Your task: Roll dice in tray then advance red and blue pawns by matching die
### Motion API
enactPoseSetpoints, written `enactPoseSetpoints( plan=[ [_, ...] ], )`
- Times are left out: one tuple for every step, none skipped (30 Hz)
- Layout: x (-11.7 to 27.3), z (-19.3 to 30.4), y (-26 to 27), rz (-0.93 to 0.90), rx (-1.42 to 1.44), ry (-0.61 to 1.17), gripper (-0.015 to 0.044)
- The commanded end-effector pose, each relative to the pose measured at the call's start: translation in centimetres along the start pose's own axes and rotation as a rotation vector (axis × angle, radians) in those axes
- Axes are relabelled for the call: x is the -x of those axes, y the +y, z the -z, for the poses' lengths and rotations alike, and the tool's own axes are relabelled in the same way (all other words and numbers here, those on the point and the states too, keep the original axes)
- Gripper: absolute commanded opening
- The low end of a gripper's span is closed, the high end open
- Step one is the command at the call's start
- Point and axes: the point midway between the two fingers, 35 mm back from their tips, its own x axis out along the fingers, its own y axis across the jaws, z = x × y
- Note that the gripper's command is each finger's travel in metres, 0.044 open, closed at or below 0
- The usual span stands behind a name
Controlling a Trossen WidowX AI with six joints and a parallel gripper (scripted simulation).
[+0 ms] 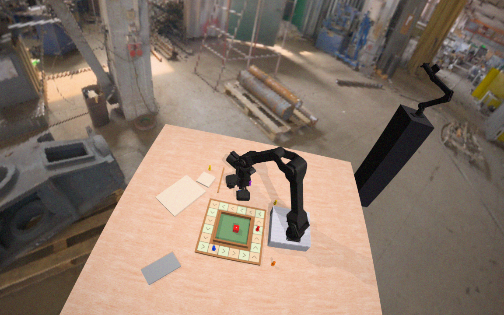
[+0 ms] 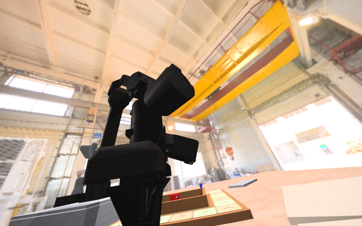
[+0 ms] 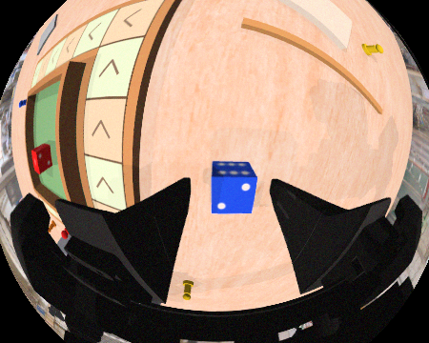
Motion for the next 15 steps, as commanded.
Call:
enactPoseSetpoints(
  plan=[
    [-0.28,0.04,0.02,0.0,0.004,0.001,0.0196],
    [-0.28,0.04,0.02,0.0,0.004,0.001,0.017],
    [-0.28,0.04,0.02,0.0,0.004,0.001,0.0144],
    [-0.28,0.04,0.02,0.0,0.004,0.001,0.0118],
    [-0.28,0.04,0.02,0.0,0.004,0.001,0.0091],
    [-0.28,0.04,0.02,0.0,0.004,0.001,0.0085],
    [-0.28,0.04,0.02,0.0,0.004,0.001,0.0078],
    [-0.28,0.04,0.02,0.0,0.004,0.001,0.0071],
    [-0.28,0.04,0.02,0.0,0.004,0.001,0.0065],
    [-0.28,0.04,0.02,0.0,0.004,0.001,0.0058],
    [-0.28,0.04,0.02,0.0,0.004,0.001,0.0051],
    [-0.28,0.04,0.02,0.0,0.004,0.001,0.0025],
    [-0.26,0.02,0.0,0.0,0.001,-0.002,0.0],
    [-0.21,-0.06,-0.04,0.001,-0.009,-0.009,0.0],
    [-0.12,-0.18,-0.1,0.003,-0.025,-0.021,0.0]
  ],
)
